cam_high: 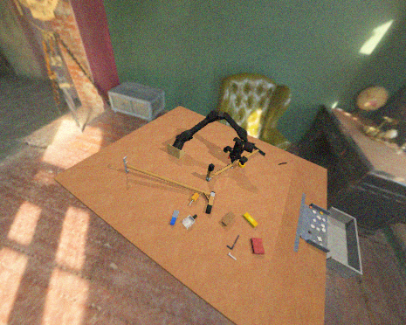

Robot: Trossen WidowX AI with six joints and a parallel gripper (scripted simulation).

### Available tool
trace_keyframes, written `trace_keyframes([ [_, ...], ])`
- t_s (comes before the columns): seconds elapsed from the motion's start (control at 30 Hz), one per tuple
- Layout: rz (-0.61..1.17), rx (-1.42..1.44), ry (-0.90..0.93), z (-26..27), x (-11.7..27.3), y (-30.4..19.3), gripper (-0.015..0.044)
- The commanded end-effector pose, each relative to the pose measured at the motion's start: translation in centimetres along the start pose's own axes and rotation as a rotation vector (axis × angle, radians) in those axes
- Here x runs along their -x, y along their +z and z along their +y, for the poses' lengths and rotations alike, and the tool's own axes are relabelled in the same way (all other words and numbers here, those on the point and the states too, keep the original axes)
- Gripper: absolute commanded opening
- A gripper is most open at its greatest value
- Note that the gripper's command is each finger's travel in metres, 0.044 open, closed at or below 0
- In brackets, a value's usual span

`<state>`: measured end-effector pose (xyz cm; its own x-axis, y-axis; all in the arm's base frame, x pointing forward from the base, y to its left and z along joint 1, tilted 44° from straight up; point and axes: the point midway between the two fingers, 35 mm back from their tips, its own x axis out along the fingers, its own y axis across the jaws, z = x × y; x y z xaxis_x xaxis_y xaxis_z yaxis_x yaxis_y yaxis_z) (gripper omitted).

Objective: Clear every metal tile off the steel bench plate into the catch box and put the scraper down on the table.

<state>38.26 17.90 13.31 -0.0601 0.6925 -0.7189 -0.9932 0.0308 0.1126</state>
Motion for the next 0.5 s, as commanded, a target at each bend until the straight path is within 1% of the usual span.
trace_keyframes([
  [0.0, -0.001, 0.004, 0.004, -0.6, -0.3, -0.2, 0.0000],
  [0.47, -0.001, 0.005, 0.004, -2.0, -0.4, -0.3, 0.0000],
])
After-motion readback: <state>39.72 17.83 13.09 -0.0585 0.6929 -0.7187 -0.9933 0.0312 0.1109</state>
